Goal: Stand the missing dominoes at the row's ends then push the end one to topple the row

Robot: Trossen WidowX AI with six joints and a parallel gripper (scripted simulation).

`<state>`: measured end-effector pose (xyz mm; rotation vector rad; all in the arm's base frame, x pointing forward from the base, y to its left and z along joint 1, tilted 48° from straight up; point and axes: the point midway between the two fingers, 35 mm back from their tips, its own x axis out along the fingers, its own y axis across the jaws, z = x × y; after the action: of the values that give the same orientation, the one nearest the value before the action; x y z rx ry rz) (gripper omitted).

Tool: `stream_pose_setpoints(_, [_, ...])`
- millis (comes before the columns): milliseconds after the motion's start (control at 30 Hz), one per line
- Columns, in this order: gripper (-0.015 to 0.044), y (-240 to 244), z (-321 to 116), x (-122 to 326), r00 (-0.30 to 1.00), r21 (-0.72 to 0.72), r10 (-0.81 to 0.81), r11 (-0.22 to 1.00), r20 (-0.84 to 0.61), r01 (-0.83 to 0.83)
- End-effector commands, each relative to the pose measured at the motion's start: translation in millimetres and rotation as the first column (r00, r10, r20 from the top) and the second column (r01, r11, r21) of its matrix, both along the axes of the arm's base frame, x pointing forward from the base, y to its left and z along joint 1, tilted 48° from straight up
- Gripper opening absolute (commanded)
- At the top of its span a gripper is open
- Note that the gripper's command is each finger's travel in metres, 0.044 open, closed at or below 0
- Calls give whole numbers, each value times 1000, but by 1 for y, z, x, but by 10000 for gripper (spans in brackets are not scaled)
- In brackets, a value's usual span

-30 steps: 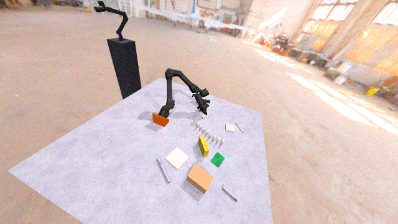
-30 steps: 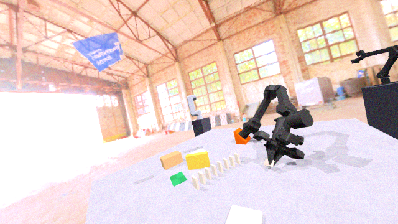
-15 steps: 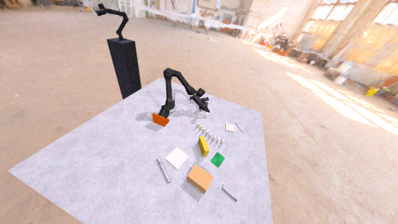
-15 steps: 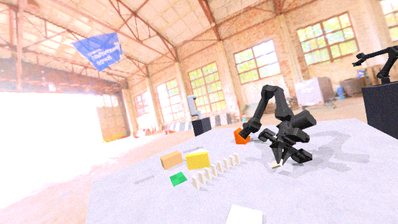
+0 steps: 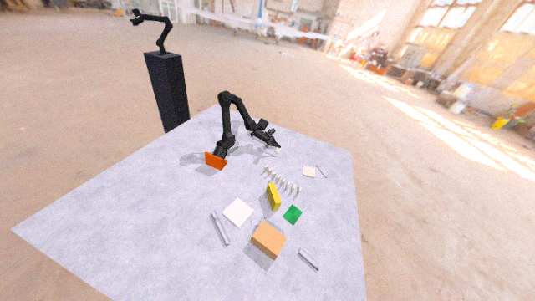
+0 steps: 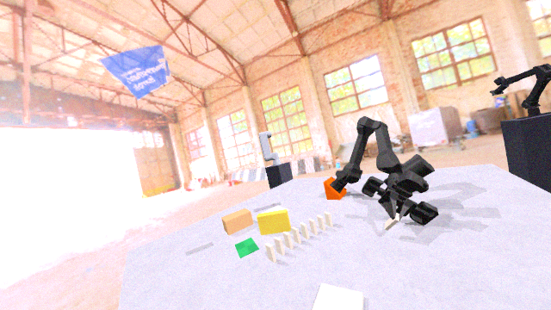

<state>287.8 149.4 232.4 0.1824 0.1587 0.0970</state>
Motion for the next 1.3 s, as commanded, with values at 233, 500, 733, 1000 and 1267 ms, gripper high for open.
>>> stream_pose_setpoints(233, [22, 4, 5, -32, 992, 172, -55, 984, 111, 35])
stream_pose_setpoints(500, [22, 2, 5, -55, 984, 319, -92, 947, 155, 38])
stream_pose_setpoints(733, [22, -5, 2, -75, 977, 429, -133, 902, 167, 49])
stream_pose_setpoints(1000, [22, -16, -7, -95, 972, 554, -178, 830, 152, 65])
stream_pose_setpoints(1267, [22, -26, -15, -108, 971, 632, -204, 770, 123, 82])
